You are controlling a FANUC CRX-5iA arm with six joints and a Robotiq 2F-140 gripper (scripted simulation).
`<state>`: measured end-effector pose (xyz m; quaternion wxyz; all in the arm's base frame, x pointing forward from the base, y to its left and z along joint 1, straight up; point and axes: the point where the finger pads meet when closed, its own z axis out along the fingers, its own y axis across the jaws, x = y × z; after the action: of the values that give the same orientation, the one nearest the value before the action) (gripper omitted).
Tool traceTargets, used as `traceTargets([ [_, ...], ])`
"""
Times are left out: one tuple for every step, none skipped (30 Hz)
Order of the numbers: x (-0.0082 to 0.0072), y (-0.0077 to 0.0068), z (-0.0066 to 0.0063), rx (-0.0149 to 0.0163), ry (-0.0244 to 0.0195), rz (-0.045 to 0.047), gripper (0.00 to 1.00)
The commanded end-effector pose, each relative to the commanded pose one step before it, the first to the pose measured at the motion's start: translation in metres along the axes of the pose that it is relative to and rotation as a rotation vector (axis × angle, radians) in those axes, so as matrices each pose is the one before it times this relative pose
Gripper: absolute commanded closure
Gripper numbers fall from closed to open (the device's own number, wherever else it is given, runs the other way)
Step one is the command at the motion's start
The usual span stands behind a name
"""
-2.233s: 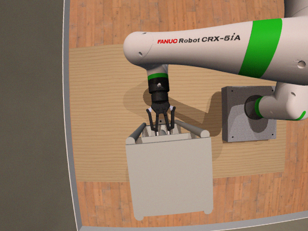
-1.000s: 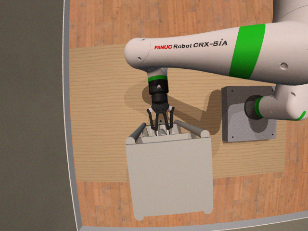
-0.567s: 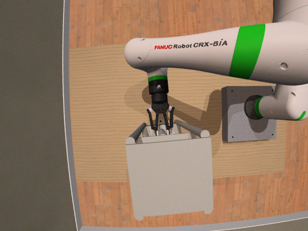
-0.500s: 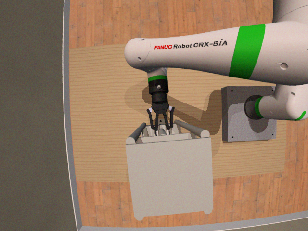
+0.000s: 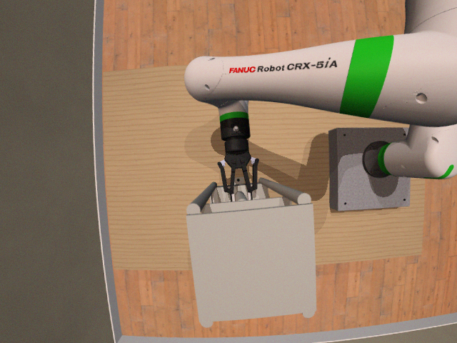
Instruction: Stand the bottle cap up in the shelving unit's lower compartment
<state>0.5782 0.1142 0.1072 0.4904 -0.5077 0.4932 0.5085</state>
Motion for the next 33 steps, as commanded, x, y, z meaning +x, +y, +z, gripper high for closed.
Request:
traceTargets([
  [-0.00008,-0.00008,-0.00003,0.00001,0.00020,-0.00025,0.71],
  [0.00000,0.00000,0.00000,0.00000,0.00000,0.00000,0.64],
  [0.00000,0.00000,0.00000,0.00000,0.00000,0.00000,0.64],
  [0.00000,0.00000,0.00000,0.00000,0.00000,0.00000,0.64],
  [0.00000,0.00000,0.00000,0.00000,0.00000,0.00000,0.64],
  [0.00000,0.00000,0.00000,0.00000,0.00000,0.00000,0.64],
  [0.00000,0.00000,0.00000,0.00000,0.00000,0.00000,0.64],
  [0.00000,0.00000,0.00000,0.00000,0.00000,0.00000,0.64],
  [0.00000,0.00000,0.00000,0.00000,0.00000,0.00000,0.64],
  [0.00000,0.00000,0.00000,0.00000,0.00000,0.00000,0.64],
  [0.00000,0.00000,0.00000,0.00000,0.00000,0.00000,0.64],
  [0.00000,0.00000,0.00000,0.00000,0.00000,0.00000,0.64],
  [0.00000,0.00000,-0.00001,0.00000,0.00000,0.00000,0.64],
  [0.00000,0.00000,-0.00002,0.00000,0.00000,0.00000,0.64],
  [0.00000,0.00000,-0.00003,0.00000,0.00000,0.00000,0.64],
  [0.00000,0.00000,0.00000,0.00000,0.00000,0.00000,0.64],
  [0.00000,0.00000,0.00000,0.00000,0.00000,0.00000,0.64],
  [0.00000,0.00000,-0.00004,0.00000,0.00000,0.00000,0.64],
  [0.00000,0.00000,-0.00005,0.00000,0.00000,0.00000,0.64],
  [0.00000,0.00000,-0.00007,0.00000,0.00000,0.00000,0.64],
  [0.00000,0.00000,-0.00009,0.00000,0.00000,0.00000,0.64],
  [0.00000,0.00000,-0.00011,0.00000,0.00000,0.00000,0.64],
  [0.00000,0.00000,-0.00013,0.00000,0.00000,0.00000,0.64],
  [0.00000,0.00000,-0.00015,0.00000,0.00000,0.00000,0.64],
  [0.00000,0.00000,-0.00017,0.00000,0.00000,0.00000,0.64],
  [0.00000,0.00000,-0.00020,0.00000,0.00000,0.00000,0.64],
  [0.00000,0.00000,-0.00022,0.00000,0.00000,0.00000,0.64],
  [0.00000,0.00000,-0.00025,0.00000,0.00000,0.00000,0.64],
  [0.00000,0.00000,-0.00028,0.00000,0.00000,0.00000,0.64],
  [0.00000,0.00000,-0.00030,0.00000,0.00000,0.00000,0.64],
  [0.00000,0.00000,-0.00033,0.00000,0.00000,0.00000,0.64],
  [0.00000,0.00000,-0.00036,0.00000,0.00000,0.00000,0.64],
  [0.00000,0.00000,0.00000,0.00000,0.00000,0.00000,0.64],
])
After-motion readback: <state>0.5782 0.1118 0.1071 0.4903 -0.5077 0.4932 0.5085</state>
